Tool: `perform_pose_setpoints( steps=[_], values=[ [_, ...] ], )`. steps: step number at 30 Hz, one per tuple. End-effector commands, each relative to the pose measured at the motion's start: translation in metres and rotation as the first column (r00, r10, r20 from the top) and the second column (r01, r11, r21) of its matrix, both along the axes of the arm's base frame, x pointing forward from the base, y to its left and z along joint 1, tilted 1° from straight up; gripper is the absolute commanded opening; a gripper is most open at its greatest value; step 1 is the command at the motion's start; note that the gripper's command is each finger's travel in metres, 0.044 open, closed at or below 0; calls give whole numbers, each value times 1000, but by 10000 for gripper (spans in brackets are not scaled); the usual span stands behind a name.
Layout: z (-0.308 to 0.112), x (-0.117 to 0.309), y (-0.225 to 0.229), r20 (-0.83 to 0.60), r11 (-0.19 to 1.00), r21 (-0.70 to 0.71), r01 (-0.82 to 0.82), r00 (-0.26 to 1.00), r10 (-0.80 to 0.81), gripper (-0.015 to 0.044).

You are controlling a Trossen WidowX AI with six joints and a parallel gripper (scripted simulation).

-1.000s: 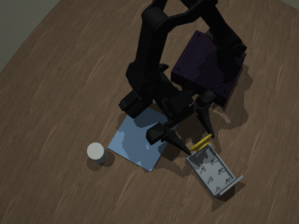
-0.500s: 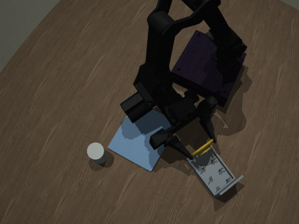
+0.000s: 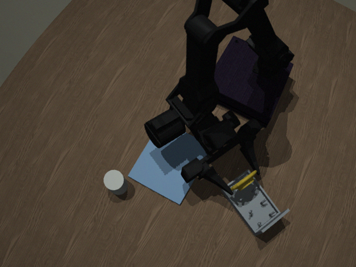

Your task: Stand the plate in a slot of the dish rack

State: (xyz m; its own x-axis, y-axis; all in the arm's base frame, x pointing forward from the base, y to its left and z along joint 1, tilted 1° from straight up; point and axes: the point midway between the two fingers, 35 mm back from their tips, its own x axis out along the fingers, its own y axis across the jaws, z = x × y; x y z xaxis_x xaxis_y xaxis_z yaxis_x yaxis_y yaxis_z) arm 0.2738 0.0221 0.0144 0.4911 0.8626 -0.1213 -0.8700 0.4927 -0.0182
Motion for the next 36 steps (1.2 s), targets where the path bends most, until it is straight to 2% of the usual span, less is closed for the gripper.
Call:
perform_pose_setpoints(
  steps=[1,16,22,36],
  values=[
    [2,2,3,6,1000,-6,0,1000,0,0],
    [5,7,12,0,1000,-1,-1,1000,1,0],
    [-16,7,12,-1,1000,0,-2,1000,2,0],
    [-11,7,12,1,1000,-1,-2,1000,2,0]
  ],
)
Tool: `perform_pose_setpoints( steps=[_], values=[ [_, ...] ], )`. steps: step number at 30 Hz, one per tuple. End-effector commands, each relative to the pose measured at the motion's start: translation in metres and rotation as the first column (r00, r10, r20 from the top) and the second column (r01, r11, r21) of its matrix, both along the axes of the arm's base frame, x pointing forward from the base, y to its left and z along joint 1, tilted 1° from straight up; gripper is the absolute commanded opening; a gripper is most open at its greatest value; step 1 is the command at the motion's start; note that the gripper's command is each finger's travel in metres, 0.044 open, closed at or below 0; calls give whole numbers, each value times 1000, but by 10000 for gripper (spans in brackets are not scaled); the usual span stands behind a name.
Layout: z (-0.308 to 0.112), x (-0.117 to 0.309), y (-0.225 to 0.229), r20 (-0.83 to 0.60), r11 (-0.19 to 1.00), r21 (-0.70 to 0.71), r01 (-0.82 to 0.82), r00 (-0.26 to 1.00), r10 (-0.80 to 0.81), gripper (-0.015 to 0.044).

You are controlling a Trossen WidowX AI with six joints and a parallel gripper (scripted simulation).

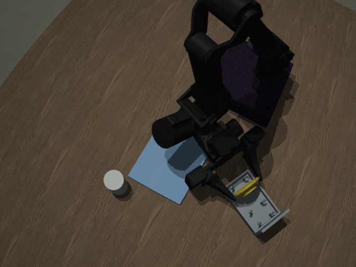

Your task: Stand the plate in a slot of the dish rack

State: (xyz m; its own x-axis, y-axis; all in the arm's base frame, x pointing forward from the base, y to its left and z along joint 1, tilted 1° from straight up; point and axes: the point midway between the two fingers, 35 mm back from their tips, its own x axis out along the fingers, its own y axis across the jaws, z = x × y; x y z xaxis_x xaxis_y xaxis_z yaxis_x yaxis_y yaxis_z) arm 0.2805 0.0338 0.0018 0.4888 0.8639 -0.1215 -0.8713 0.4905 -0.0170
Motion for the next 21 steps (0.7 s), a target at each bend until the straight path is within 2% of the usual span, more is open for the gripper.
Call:
perform_pose_setpoints(
  steps=[1,16,21],
  values=[
    [1,0,0,2,1000,-1,0,1000,0,0],
    [0,0,0,0,1000,0,0,1000,0,394],
    [0,0,0,0,1000,0,0,1000,0,400]
  ],
)
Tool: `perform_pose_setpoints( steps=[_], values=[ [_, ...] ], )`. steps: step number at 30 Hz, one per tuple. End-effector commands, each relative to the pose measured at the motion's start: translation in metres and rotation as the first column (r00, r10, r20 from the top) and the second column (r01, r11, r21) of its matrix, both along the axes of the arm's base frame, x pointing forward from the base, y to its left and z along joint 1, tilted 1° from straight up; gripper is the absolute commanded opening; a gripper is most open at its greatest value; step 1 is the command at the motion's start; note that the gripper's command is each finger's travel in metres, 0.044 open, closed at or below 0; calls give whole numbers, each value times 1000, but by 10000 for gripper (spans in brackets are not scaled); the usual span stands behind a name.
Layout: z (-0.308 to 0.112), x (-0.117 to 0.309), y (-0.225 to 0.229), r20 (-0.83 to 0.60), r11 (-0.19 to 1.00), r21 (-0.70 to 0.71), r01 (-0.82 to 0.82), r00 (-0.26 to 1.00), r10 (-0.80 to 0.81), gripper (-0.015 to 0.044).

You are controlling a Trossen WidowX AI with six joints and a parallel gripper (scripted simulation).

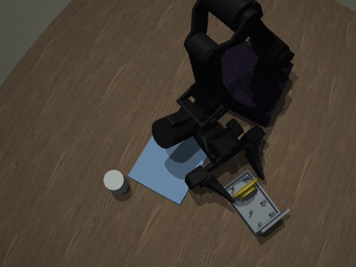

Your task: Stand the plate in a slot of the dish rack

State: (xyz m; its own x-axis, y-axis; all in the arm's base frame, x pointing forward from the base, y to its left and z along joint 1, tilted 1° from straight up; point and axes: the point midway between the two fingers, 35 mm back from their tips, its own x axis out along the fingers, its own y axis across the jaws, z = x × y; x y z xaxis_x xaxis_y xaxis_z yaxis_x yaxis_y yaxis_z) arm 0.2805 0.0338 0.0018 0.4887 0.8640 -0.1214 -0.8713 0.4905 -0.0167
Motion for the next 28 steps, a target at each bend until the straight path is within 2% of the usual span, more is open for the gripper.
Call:
perform_pose_setpoints(
  steps=[1,6,18,28],
  values=[
    [0,0,0,0,1000,0,0,1000,0,400],
    [6,1,-1,2,1000,1,0,1000,0,400],
    [112,5,-2,32,1000,13,-4,999,4,400],
    [117,8,-3,14,1000,9,6,1000,-6,400]
  ],
)
